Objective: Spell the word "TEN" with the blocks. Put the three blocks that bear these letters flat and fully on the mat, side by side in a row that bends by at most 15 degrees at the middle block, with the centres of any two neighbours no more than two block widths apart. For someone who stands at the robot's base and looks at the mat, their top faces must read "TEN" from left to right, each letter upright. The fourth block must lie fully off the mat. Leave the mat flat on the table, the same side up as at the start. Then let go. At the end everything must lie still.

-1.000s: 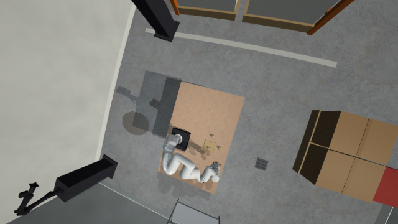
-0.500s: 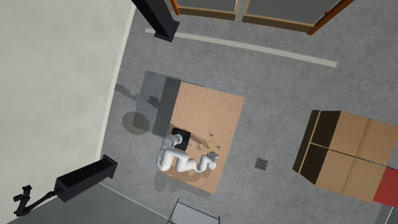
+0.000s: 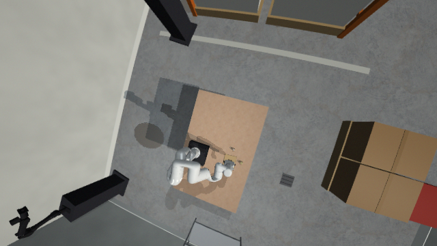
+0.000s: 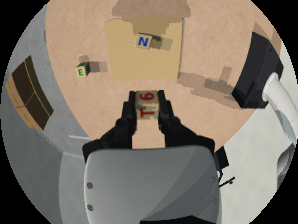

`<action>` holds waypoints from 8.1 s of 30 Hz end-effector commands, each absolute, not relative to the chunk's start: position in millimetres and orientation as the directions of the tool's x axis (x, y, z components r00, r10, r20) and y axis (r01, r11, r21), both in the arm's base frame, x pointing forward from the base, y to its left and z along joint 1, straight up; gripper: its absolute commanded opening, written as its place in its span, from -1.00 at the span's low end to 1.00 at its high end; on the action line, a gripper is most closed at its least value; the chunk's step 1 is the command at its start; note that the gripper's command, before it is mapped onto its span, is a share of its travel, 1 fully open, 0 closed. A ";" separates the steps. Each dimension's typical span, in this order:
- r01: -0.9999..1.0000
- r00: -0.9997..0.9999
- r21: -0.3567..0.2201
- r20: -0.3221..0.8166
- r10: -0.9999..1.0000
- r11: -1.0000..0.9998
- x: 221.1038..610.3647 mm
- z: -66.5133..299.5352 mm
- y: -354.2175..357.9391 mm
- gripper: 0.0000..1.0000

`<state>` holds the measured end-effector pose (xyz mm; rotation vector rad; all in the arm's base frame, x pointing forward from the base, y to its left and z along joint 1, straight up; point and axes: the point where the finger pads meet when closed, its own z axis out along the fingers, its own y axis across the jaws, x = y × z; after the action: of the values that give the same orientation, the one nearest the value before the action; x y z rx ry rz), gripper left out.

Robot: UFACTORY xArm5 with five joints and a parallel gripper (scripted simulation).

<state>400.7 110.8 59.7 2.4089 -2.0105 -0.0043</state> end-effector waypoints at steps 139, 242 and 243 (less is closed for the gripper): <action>-0.984 0.176 -0.001 0.000 -0.984 -0.176 401.0 -34.4 113.3 -0.57; -0.984 0.177 -0.001 0.000 -0.984 -0.177 400.9 -39.3 113.3 -0.57; -0.984 0.177 -0.001 0.000 -0.984 -0.177 400.9 -39.3 113.3 -0.57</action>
<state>399.6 112.9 -40.3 2.4081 -2.0144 -0.0022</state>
